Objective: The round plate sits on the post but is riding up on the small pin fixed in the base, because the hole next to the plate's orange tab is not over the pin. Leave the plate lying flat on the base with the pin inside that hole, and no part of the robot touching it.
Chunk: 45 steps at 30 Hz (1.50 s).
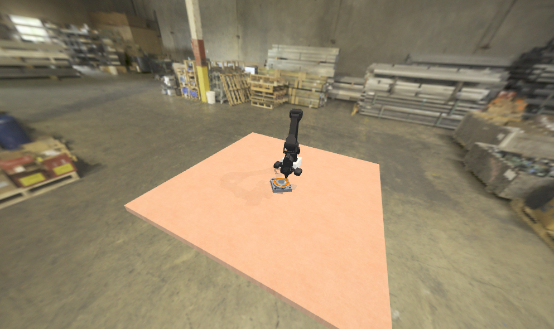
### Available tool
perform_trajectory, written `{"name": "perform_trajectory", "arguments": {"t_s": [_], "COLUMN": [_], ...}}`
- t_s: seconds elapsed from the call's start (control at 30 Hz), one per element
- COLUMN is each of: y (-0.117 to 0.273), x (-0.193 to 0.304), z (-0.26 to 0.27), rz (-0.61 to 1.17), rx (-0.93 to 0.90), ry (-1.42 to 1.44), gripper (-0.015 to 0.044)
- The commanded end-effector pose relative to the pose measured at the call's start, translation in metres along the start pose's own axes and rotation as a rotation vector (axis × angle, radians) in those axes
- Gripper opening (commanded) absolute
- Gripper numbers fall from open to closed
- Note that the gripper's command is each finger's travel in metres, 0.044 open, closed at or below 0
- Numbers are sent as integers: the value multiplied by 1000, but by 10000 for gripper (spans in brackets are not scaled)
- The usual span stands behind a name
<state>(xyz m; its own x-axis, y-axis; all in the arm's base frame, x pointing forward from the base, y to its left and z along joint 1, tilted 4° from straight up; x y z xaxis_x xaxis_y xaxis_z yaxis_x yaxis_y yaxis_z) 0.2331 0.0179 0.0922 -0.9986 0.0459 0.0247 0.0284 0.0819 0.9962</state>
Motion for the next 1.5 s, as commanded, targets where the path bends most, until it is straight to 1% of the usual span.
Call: {"name": "perform_trajectory", "arguments": {"t_s": [0.0,1.47], "y": [0,1], "x": [-3,-19], "z": [6,22], "rz": [-11,-13], "rx": [-31,-32], "ry": [7,7], "gripper": [0,0]}}
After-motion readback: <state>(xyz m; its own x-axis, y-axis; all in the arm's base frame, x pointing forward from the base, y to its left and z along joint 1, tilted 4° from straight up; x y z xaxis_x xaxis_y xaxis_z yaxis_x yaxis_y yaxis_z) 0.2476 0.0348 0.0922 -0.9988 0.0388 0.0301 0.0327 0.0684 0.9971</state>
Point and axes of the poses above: the point midway between the two fingers, 35 mm back from their tips, its own y axis back along the fingers, its own z axis across the jaws, x = y × z, the point moved 9 cm from there along y, back along the fingers, and after that the axes turned 5 degrees about y, right-handed, at the moved point
